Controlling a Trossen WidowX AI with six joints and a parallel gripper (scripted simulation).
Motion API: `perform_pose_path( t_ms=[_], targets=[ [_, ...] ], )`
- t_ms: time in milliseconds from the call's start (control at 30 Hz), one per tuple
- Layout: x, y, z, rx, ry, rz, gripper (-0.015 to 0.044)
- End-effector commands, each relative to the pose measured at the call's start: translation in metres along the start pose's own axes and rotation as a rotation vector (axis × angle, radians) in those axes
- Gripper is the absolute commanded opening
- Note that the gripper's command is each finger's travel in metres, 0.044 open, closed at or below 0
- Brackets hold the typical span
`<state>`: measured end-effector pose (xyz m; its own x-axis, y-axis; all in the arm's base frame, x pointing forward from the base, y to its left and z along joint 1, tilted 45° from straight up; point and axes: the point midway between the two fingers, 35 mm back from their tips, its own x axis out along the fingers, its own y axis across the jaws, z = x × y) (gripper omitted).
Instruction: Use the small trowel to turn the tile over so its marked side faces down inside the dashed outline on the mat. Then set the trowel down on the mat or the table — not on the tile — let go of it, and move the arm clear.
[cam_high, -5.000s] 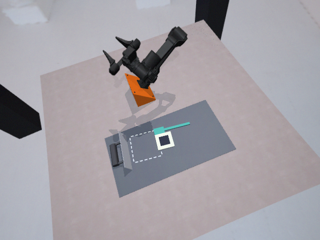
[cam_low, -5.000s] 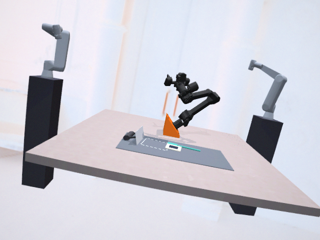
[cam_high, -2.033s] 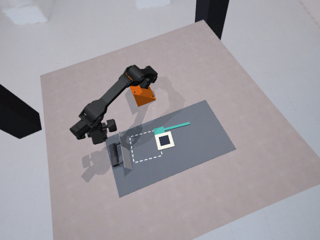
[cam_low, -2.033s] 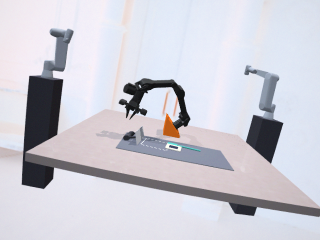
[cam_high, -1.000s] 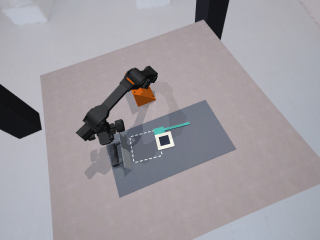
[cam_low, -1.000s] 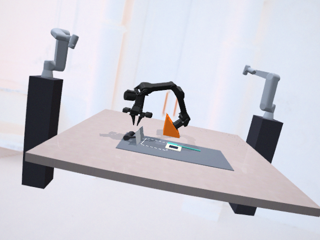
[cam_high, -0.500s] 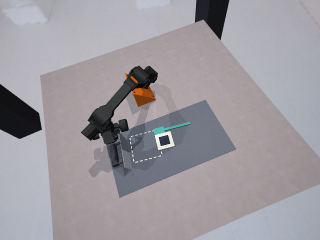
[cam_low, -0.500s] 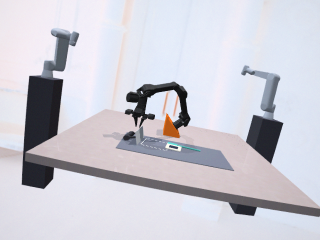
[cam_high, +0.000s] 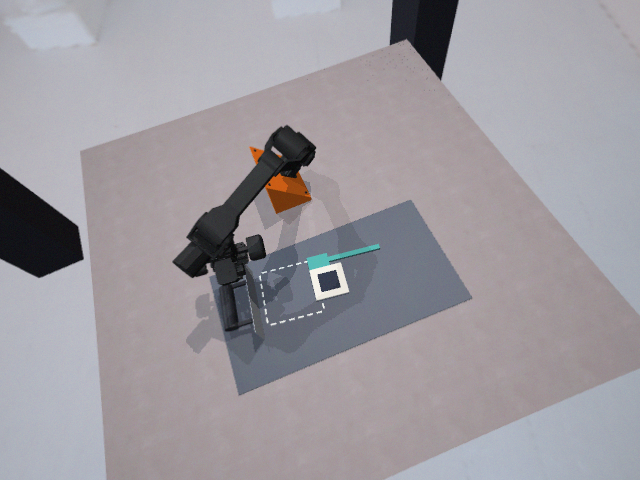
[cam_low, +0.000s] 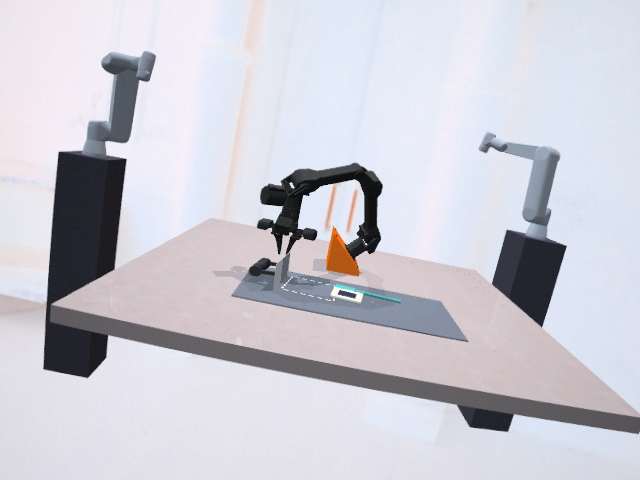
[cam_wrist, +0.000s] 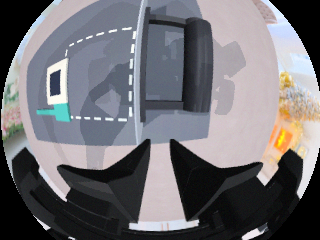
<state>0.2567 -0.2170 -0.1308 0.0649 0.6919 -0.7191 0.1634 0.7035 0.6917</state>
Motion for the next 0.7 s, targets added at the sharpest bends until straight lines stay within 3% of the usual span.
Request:
perform_pose_path(
  t_ms=[0, 667],
  targets=[
    [0.001, 0.008, 0.001, 0.002, -0.003, 0.004, 0.0100],
    [0.001, 0.040, 0.001, 0.002, -0.002, 0.006, 0.0100]
  ],
)
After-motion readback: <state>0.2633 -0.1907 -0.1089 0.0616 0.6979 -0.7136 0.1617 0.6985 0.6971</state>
